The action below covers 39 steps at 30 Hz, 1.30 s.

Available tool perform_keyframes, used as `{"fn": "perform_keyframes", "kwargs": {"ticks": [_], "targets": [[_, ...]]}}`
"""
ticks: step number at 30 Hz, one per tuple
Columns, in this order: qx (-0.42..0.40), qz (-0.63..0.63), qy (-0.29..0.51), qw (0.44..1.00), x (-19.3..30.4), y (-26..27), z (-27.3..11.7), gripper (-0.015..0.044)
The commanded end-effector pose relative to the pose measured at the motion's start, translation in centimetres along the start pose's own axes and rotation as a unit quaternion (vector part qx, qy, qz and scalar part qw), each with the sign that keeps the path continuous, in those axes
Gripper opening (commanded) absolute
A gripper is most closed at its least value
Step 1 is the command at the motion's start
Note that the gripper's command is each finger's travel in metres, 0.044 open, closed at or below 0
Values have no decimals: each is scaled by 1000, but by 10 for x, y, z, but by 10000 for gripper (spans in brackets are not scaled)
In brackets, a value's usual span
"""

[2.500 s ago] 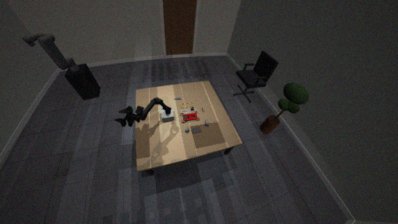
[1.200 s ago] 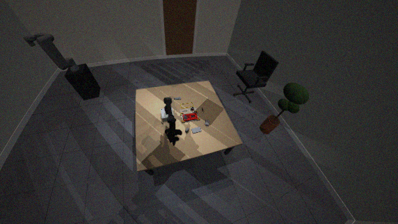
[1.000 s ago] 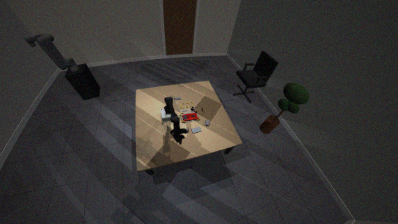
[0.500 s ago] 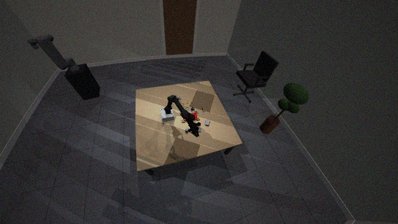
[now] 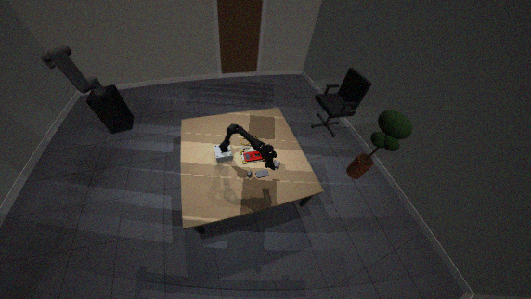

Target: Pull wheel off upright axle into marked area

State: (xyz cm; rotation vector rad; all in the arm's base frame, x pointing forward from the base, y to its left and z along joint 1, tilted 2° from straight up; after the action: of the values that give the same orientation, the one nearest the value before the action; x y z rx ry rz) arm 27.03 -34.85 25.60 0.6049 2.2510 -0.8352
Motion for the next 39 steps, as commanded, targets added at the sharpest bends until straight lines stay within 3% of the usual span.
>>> {"fn": "perform_keyframes", "kwargs": {"ticks": [1,14,25,39], "targets": [[-64,6,29,998,-4,48,-6,300],[-224,-15,169,960,9,199,-59,300],[-273,-77,325,902,53,299,-142,300],[-272,-88,345,894,61,317,-160,300]]}}
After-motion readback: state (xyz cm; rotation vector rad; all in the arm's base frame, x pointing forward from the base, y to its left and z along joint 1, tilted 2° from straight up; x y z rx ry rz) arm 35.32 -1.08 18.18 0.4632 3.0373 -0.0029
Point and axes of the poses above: the point midway between the two fingers, 35 mm back from their tips, its own z axis out along the fingers, its own y axis across the jaws, x = y × z, the point moved 10 cm from there along -z, back along the fingers, and after that the axes turned 11 degrees about z, right-handed, at the moved point
